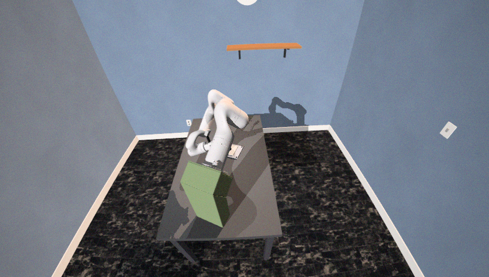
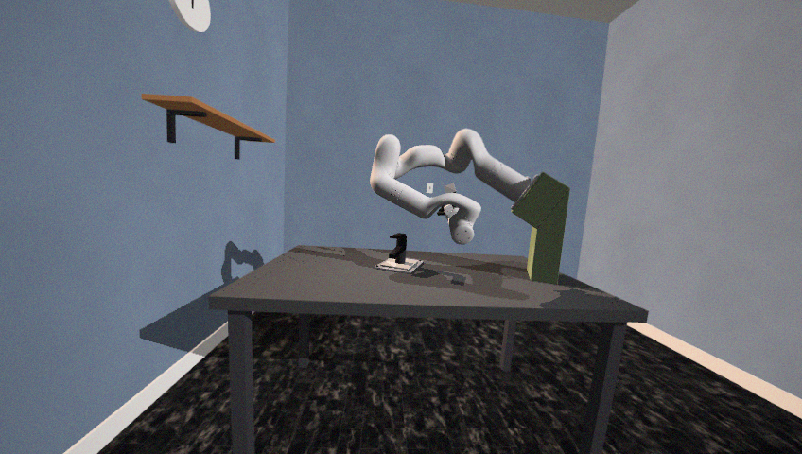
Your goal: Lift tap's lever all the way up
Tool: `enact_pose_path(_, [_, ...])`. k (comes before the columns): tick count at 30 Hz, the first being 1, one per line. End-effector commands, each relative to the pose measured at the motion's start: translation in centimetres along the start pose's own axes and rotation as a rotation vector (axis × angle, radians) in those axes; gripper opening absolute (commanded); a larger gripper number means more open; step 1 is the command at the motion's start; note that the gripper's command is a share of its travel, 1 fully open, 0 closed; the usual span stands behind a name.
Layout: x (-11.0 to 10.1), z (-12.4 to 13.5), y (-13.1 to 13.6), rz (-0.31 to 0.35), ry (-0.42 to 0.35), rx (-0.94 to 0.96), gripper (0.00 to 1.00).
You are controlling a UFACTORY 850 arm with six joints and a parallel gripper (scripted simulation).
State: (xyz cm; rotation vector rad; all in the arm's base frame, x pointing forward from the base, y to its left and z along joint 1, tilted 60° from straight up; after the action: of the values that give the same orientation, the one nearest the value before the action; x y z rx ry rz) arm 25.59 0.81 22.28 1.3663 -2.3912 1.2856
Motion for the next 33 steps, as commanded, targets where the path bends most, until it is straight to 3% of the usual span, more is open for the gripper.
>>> enact_pose_path(1, [0.0,0.0,0.0,-0.001,0.0,0.0,1.0])
enact_pose_path(20, [-0.2,-0.2,-0.3,-0.001,-0.022,0.005,1.0])
enact_pose_path(24, [-1.4,-1.5,-2.5,-0.007,-0.198,0.045,1.0])
enact_pose_path(32, [-3.0,-3.6,-5.9,-0.012,-0.478,0.114,1.0])
enact_pose_path(33, [-3.0,-3.6,-5.9,-0.012,-0.478,0.114,1.0])
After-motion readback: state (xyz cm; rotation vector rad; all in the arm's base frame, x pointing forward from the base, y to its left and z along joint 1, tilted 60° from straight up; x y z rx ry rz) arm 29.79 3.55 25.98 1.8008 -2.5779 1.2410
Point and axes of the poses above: the point where the finger pads meet when closed, its own x axis out along the fingers, its own y axis across the jaws, z = x × y, the point moved 4 cm from there along -x, back along the fingers, and after that the axes turned 4 degrees about x, right-handed, at the moved point
